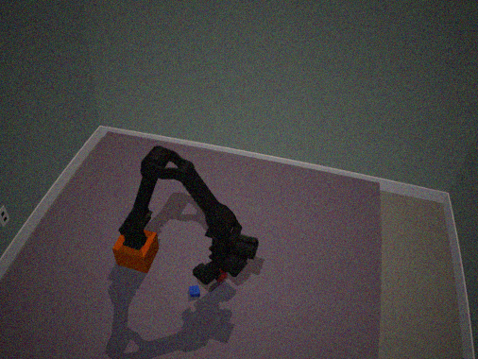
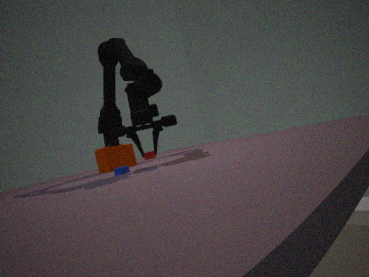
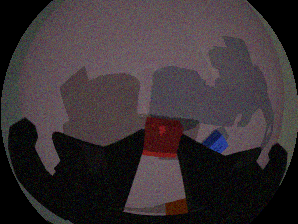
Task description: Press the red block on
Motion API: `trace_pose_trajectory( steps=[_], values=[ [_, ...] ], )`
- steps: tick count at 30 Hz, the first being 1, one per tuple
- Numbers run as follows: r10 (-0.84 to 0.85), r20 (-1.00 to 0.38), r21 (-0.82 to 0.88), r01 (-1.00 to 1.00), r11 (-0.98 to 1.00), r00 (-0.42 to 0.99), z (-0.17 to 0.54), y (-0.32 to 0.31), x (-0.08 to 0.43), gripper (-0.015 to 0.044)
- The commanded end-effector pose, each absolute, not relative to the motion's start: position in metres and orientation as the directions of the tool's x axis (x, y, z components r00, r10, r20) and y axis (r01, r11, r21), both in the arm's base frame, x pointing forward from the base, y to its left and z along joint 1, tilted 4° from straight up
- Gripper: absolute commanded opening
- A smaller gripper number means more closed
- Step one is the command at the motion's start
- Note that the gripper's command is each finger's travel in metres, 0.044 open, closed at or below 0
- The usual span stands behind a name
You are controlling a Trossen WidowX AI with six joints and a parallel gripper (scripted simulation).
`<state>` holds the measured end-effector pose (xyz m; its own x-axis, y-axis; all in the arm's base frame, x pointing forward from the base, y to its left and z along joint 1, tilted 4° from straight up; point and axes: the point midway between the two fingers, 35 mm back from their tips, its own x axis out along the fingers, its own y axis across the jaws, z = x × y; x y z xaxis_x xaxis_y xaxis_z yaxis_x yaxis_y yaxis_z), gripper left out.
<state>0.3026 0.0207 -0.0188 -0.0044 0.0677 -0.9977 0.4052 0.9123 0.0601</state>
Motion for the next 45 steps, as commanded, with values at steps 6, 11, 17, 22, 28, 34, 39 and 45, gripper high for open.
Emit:
trace_pose_trajectory(
  steps=[6, 11, 17, 22, 28, 34, 39, 45],
  values=[
    [0.073, -0.997, 0.068, 0.407, 0.911, 0.002, 0.025, 0.021, 0.305, 0.0000],
    [0.073, -0.997, 0.068, 0.407, 0.911, 0.002, 0.048, 0.021, 0.303, 0.0000],
    [0.073, -0.997, 0.067, 0.407, 0.911, 0.002, 0.074, 0.020, 0.298, 0.0000],
    [0.073, -0.997, 0.067, 0.422, 0.904, 0.002, 0.073, 0.018, 0.297, 0.0000],
    [0.070, -0.998, 0.059, 0.554, 0.831, 0.001, 0.056, -0.004, 0.288, 0.0000],
    [0.067, -0.998, 0.049, 0.676, 0.735, 0.000, 0.039, -0.024, 0.274, 0.0000],
    [0.066, -0.998, 0.041, 0.766, 0.642, -0.002, 0.025, -0.038, 0.261, 0.0000],
    [0.065, -0.998, 0.030, 0.854, 0.519, -0.004, 0.010, -0.053, 0.243, 0.0000]
  ],
)
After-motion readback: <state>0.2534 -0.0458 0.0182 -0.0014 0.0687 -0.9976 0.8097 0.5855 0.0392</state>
